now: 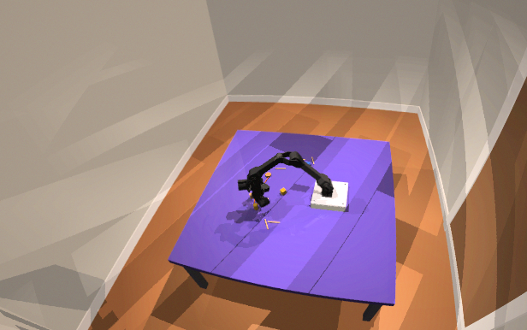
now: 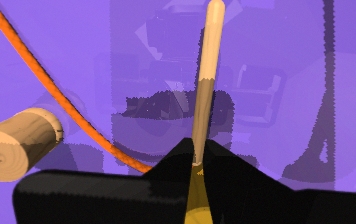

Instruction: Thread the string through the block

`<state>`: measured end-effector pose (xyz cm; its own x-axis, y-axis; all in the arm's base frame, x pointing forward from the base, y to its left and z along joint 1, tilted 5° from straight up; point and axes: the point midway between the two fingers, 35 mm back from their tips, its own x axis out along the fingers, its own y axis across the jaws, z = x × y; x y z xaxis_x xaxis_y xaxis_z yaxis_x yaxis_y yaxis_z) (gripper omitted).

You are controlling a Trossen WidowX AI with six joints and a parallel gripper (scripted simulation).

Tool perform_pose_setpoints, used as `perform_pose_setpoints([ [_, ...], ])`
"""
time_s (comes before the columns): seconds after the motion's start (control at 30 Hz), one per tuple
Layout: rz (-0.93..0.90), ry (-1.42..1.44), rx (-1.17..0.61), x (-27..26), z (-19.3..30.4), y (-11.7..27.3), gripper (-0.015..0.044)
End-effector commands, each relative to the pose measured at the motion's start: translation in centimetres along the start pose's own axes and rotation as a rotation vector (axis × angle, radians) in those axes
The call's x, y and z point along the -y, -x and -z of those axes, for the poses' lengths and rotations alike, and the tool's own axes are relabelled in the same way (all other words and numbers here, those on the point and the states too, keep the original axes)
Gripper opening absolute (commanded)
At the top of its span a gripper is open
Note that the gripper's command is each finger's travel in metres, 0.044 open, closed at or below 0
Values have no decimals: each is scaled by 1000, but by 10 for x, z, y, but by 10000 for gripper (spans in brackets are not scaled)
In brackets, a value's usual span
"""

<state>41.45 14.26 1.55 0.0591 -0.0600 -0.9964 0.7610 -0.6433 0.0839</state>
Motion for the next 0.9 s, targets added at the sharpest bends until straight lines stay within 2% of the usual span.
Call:
perform_pose_setpoints([
  [0.0, 2, -3, -1, 4, -3, -3, 0],
  [0.87, 1, -3, 1, 2, -29, -3, 0],
])
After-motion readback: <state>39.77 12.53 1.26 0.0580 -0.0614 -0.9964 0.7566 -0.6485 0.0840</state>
